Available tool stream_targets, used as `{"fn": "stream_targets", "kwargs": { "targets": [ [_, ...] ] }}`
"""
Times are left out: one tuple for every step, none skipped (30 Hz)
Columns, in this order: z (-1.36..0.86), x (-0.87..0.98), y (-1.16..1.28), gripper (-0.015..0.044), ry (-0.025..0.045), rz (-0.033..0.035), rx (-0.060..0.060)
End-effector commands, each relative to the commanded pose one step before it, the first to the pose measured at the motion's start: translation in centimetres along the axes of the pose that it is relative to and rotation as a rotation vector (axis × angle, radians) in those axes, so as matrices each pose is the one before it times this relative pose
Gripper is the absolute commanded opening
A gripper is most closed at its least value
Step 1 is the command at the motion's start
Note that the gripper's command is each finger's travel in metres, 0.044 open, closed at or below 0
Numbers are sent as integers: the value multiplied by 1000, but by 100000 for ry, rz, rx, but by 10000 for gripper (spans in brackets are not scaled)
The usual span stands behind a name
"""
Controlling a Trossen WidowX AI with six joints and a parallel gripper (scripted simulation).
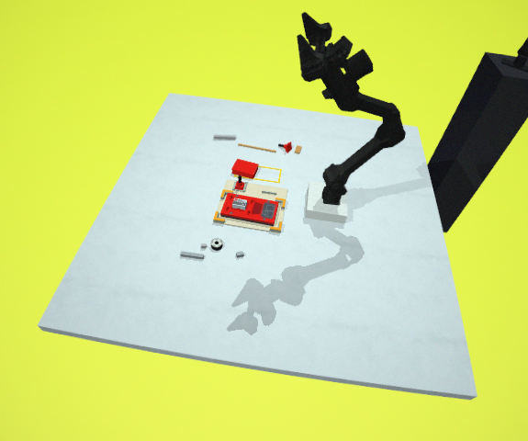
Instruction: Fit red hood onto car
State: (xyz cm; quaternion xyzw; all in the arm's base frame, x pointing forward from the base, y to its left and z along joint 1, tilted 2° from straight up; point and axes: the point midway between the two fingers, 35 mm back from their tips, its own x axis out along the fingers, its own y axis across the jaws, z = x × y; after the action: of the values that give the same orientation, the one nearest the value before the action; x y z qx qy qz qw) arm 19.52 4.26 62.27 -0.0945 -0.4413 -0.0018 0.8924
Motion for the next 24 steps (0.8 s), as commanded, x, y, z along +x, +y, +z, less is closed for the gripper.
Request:
{"fn": "stream_targets", "kwargs": {
  "targets": [
    [-5074, 957, 542, 440, 14781, 2548, -5092],
    [-1261, 391, 190, 440, 3879, 672, -797],
    [-1255, 408, 187, 440, 3902, 680, -748],
    [-1254, 419, 166, 440, 3922, 636, -701],
    [-1253, 428, 146, 440, 3941, 594, -652],
    [-1251, 438, 125, 440, 3960, 554, -602],
    [-1249, 448, 105, 440, 3977, 514, -551],
    [-1246, 457, 85, 440, 3993, 476, -498],
    [-1363, 536, 103, 440, 4203, 610, -1163],
    [-1438, 576, 92, 440, 4460, 634, -1154],
    [-1433, 587, 76, 440, 4474, 625, -1076],
    [-1428, 598, 60, 440, 4488, 619, -997],
    [-1423, 609, 45, 440, 4500, 616, -916],
    [-1417, 619, 30, 440, 4511, 615, -835],
    [-1410, 628, 15, 440, 4521, 616, -753],
    [-1398, 635, 1, 440, 4511, 618, -668],
    [-1256, 584, -11, 440, 4082, 564, -532],
    [-1021, 486, -17, 440, 3340, 467, -385],
    [-1006, 468, 18, 440, 3578, 516, 266],
    [-1335, 624, 7, 440, 4778, 666, 408],
    [-1341, 640, -13, 440, 4851, 651, 476],
    [-1328, 648, -33, 440, 4856, 630, 538],
    [-1315, 656, -52, 440, 4860, 612, 601],
    [-1300, 663, -71, 440, 4863, 596, 663]
  ]
}}
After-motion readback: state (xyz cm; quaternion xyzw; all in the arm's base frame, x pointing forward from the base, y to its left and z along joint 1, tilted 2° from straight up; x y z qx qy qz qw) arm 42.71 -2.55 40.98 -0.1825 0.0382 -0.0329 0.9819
